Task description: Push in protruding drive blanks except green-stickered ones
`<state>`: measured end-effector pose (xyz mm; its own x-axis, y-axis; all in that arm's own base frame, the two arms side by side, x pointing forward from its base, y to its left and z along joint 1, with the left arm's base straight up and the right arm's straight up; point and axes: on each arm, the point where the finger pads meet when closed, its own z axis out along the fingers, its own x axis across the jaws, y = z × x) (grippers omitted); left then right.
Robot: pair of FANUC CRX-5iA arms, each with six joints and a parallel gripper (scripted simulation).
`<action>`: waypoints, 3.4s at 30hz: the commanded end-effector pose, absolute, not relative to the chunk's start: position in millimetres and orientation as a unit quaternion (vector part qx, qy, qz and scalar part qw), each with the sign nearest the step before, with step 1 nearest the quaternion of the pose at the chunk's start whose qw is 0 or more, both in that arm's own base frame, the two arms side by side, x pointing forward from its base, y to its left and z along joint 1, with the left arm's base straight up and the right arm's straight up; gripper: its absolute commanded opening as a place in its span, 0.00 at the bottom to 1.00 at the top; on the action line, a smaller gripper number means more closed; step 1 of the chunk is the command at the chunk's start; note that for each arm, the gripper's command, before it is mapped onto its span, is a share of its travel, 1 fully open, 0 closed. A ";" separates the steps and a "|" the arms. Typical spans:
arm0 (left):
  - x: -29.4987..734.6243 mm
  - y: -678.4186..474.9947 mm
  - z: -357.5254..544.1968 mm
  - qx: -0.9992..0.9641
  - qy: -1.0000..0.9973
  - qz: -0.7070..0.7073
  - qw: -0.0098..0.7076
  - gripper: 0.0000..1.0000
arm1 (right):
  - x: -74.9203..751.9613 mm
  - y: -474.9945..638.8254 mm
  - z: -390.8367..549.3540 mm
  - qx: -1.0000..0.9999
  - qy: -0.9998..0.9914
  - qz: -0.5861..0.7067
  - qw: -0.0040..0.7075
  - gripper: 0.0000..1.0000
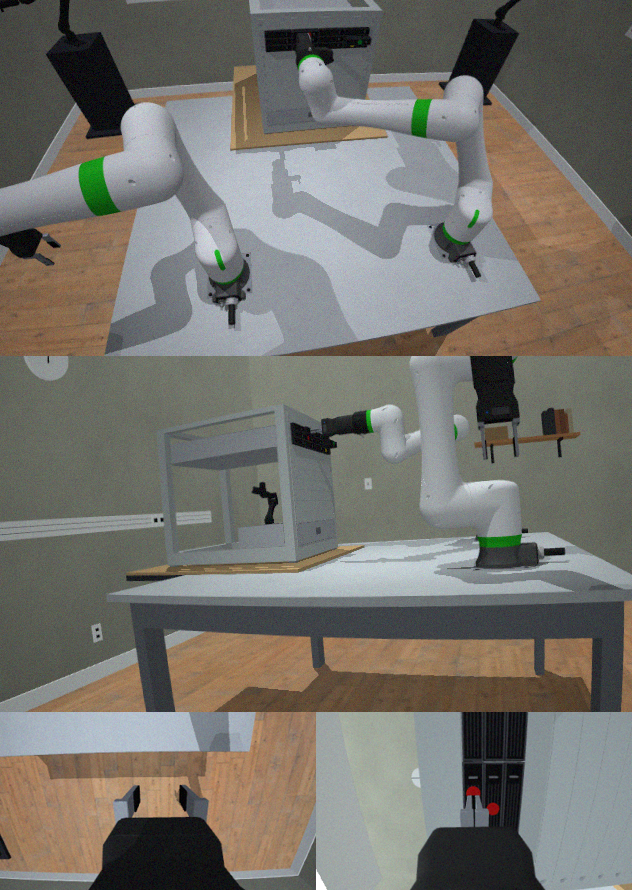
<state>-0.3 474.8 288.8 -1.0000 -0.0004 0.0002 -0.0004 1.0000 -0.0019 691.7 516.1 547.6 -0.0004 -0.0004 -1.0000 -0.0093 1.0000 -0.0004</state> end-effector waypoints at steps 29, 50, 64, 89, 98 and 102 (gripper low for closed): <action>-0.2 475.0 289.7 0.000 -1.000 0.000 0.000 1.00 | 696.7 515.8 549.4 -0.003 0.707 0.004 0.708 0.00; -0.2 475.0 289.7 0.000 -1.000 0.000 0.000 1.00 | 700.0 515.8 549.4 -0.003 0.707 0.004 0.708 0.00; -0.2 475.0 289.7 0.000 -1.000 0.000 0.000 1.00 | 700.9 515.8 549.4 -0.003 0.707 0.004 0.708 0.00; -0.2 475.0 289.7 0.000 -1.000 0.000 0.000 1.00 | 700.9 515.8 549.4 -0.003 0.707 0.004 0.708 0.00; -0.2 475.0 289.7 0.000 -1.000 0.000 0.000 1.00 | 687.2 515.7 549.3 -0.003 0.707 0.004 0.708 0.00; -0.2 475.0 289.7 0.000 -1.000 0.000 0.000 1.00 | 678.5 515.6 549.3 -0.003 0.707 0.004 0.708 0.00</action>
